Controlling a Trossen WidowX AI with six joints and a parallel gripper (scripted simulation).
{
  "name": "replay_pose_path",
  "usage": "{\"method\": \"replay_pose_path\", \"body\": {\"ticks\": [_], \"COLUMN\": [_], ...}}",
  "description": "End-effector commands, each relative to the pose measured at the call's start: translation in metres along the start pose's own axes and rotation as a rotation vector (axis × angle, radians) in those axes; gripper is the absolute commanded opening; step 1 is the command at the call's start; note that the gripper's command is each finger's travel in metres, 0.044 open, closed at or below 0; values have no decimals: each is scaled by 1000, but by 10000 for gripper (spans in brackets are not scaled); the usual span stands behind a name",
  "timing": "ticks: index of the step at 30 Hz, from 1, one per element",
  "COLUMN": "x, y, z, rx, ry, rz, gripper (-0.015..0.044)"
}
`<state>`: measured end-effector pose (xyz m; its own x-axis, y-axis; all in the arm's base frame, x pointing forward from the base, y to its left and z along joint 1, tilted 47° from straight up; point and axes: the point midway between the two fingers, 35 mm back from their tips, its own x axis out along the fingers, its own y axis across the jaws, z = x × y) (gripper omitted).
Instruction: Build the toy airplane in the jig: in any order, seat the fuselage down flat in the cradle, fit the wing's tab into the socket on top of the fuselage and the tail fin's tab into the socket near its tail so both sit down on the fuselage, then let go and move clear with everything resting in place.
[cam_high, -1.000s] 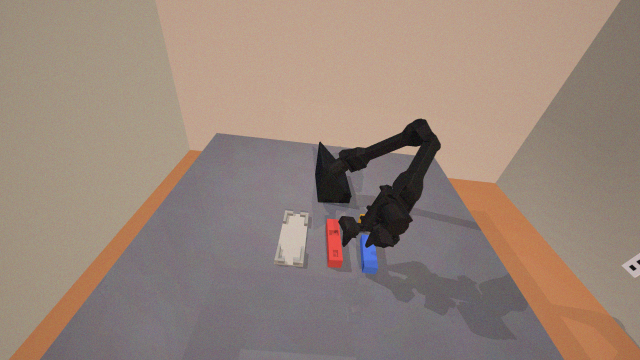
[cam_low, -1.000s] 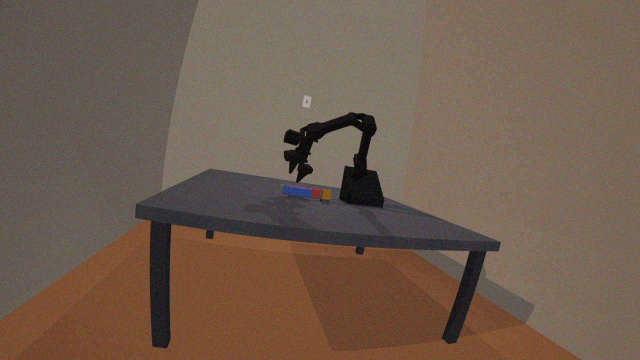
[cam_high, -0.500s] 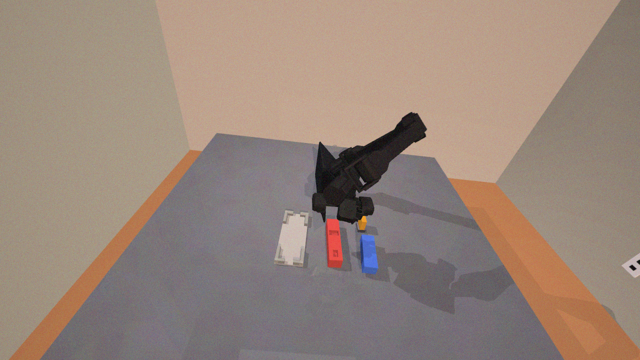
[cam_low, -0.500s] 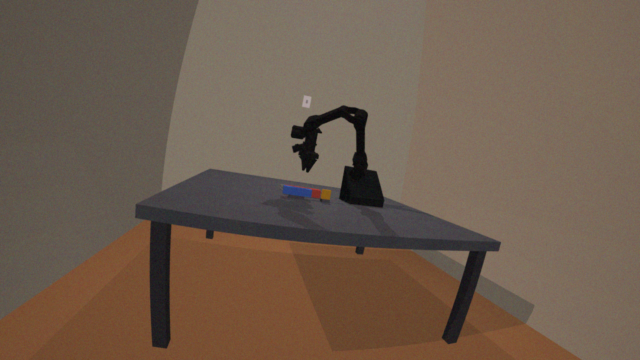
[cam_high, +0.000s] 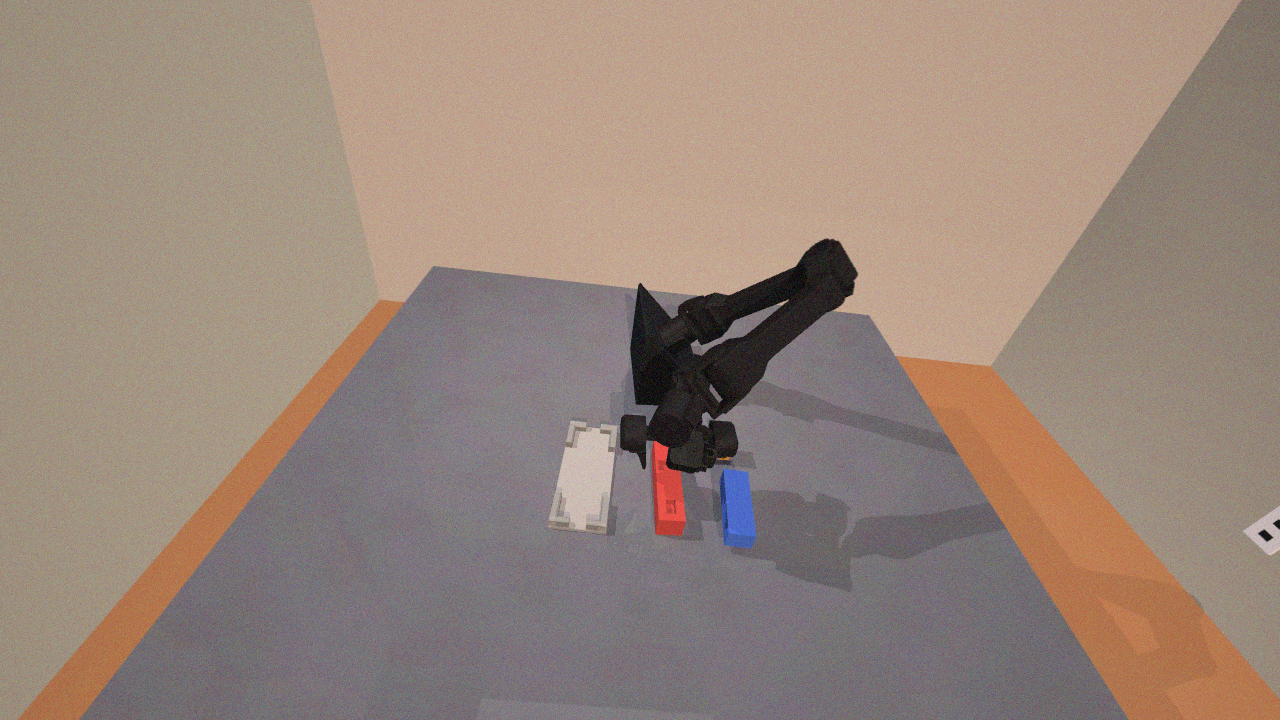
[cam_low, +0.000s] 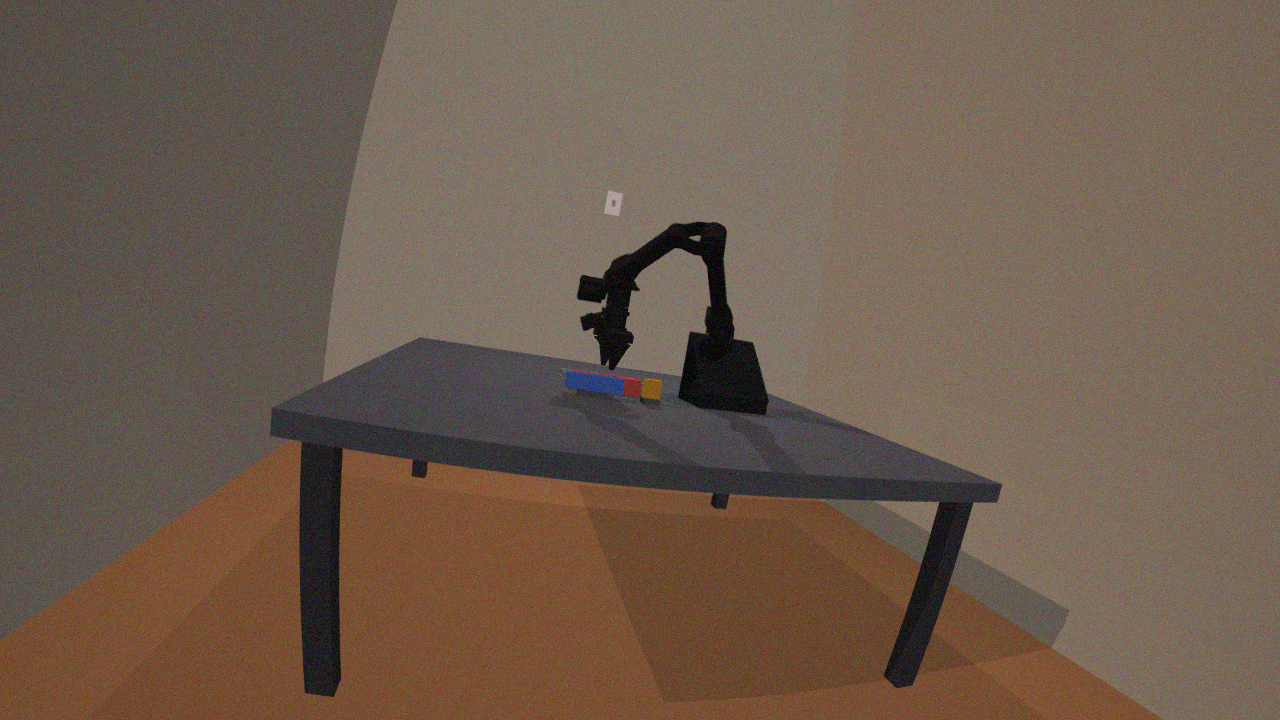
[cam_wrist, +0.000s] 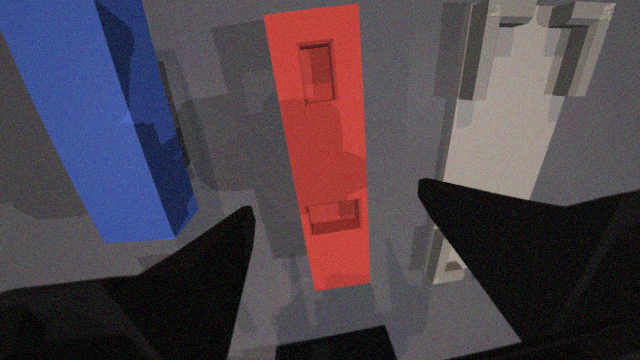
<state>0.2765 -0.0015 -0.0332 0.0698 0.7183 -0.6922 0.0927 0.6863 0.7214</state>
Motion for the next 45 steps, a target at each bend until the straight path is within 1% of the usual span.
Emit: {"method": "replay_pose_path", "body": {"ticks": [1, 31, 41, 45], "x": [5, 52, 52, 52], "y": [0, 1, 1, 1], "z": [-1, -2, -2, -2], "rx": [7, 7, 7, 7], "ry": [0, 0, 0, 0], "rz": [5, 8, 8, 8], "gripper": [440, 440, 177, 151]}}
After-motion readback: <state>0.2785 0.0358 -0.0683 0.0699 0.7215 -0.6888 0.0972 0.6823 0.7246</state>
